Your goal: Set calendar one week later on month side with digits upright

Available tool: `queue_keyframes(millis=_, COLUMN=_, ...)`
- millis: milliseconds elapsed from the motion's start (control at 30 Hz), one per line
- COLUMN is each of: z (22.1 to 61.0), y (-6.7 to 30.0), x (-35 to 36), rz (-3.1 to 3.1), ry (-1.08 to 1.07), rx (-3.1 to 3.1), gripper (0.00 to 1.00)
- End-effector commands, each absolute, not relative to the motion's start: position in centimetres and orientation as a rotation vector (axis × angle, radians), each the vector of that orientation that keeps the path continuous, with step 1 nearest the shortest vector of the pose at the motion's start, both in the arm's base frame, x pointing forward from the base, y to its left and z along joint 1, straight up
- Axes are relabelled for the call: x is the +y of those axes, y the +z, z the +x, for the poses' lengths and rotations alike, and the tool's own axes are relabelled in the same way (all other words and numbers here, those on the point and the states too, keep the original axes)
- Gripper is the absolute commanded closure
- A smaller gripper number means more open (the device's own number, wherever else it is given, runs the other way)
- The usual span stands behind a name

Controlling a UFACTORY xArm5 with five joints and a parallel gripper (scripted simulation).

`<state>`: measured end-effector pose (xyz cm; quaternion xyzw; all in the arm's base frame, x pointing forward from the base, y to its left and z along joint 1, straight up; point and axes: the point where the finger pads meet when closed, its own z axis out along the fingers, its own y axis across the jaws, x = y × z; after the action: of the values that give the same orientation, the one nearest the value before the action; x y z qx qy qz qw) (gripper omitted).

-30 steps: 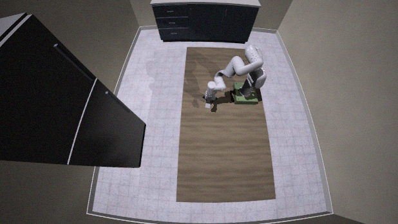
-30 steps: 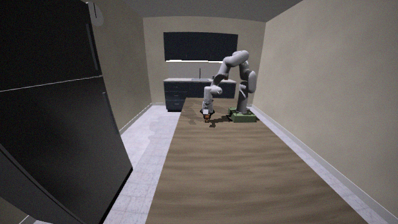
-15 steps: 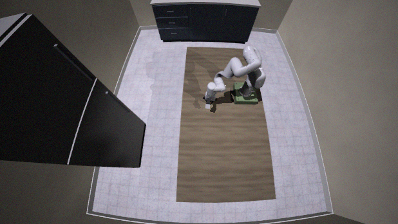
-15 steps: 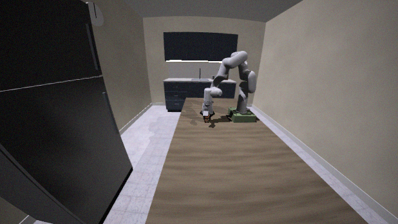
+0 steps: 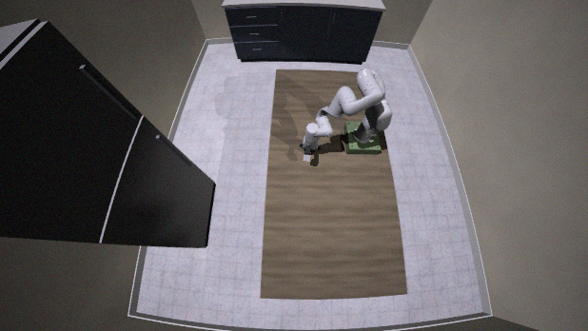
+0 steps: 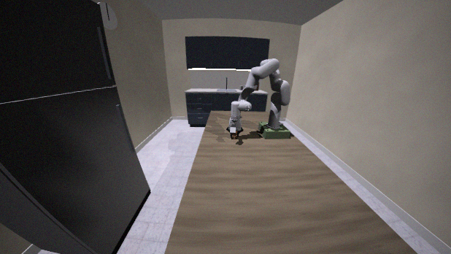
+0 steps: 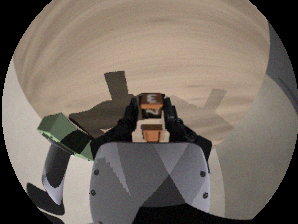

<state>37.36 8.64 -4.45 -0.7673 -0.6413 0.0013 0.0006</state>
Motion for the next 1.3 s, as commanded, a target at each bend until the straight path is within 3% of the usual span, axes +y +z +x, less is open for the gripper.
queue_keyframes(millis=0, z=37.48, y=-4.4, x=8.66, rz=-2.411, ry=0.0, rx=-2.015, gripper=0.53)
queue_keyframes(millis=1000, z=37.48, y=-4.4, x=8.66, rz=-2.411, ry=0.0, rx=-2.015, gripper=0.53)
queue_keyframes(millis=1033, z=37.48, y=-4.4, x=8.66, rz=-2.411, ry=0.0, rx=-2.015, gripper=0.73)
queue_keyframes(millis=1267, z=37.48, y=-4.4, x=8.66, rz=-2.411, ry=0.0, rx=-2.015, gripper=0.73)
